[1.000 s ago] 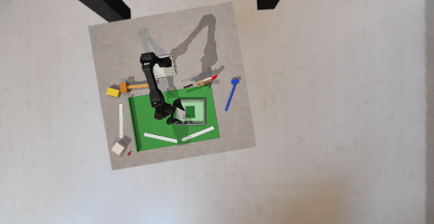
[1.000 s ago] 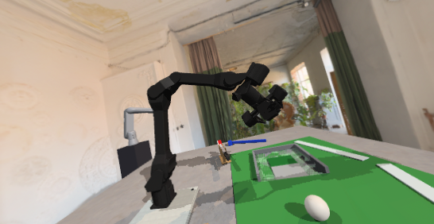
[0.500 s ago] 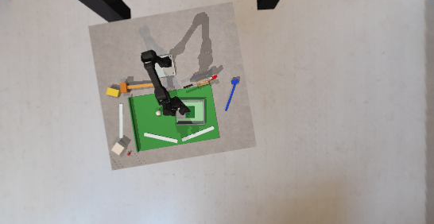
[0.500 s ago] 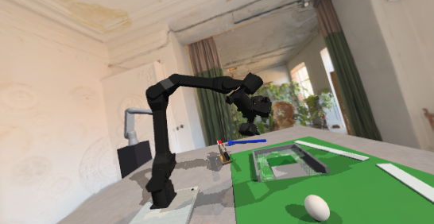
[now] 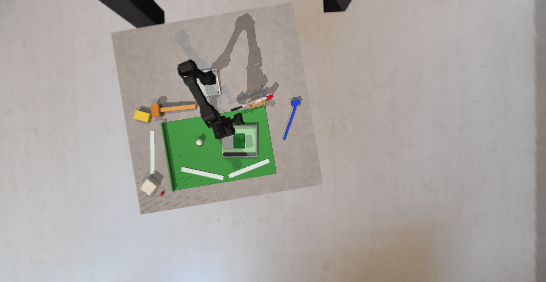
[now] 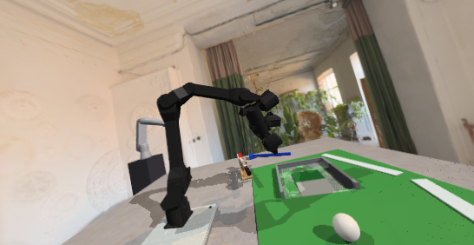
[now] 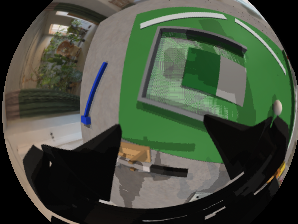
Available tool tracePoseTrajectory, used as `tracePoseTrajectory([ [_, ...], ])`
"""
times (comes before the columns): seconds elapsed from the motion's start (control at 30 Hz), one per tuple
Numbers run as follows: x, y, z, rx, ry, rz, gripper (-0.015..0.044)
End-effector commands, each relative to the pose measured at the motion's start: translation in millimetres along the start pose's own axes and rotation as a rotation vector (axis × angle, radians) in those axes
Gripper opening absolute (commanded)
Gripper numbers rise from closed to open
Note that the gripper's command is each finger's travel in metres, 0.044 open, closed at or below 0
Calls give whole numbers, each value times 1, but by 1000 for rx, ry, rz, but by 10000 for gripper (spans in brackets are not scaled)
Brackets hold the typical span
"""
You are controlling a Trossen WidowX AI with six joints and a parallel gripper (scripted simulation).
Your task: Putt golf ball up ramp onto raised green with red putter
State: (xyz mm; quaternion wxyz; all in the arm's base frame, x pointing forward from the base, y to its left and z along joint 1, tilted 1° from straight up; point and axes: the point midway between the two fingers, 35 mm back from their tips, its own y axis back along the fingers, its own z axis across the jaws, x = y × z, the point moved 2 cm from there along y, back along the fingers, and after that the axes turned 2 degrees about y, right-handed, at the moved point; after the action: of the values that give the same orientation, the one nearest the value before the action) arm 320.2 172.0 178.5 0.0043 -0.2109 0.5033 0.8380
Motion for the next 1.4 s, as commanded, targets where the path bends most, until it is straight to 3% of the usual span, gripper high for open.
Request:
tracePoseTrajectory([
  [0.0, 64, -5, 14, 0, 878, 236, 440],
  [0.37, 103, -3, 18, -123, 1523, 393, 440],
  [0.93, 105, -2, 18, -127, 1538, 396, 440],
  [1.37, 114, -24, 6, -127, 1538, 397, 440],
])
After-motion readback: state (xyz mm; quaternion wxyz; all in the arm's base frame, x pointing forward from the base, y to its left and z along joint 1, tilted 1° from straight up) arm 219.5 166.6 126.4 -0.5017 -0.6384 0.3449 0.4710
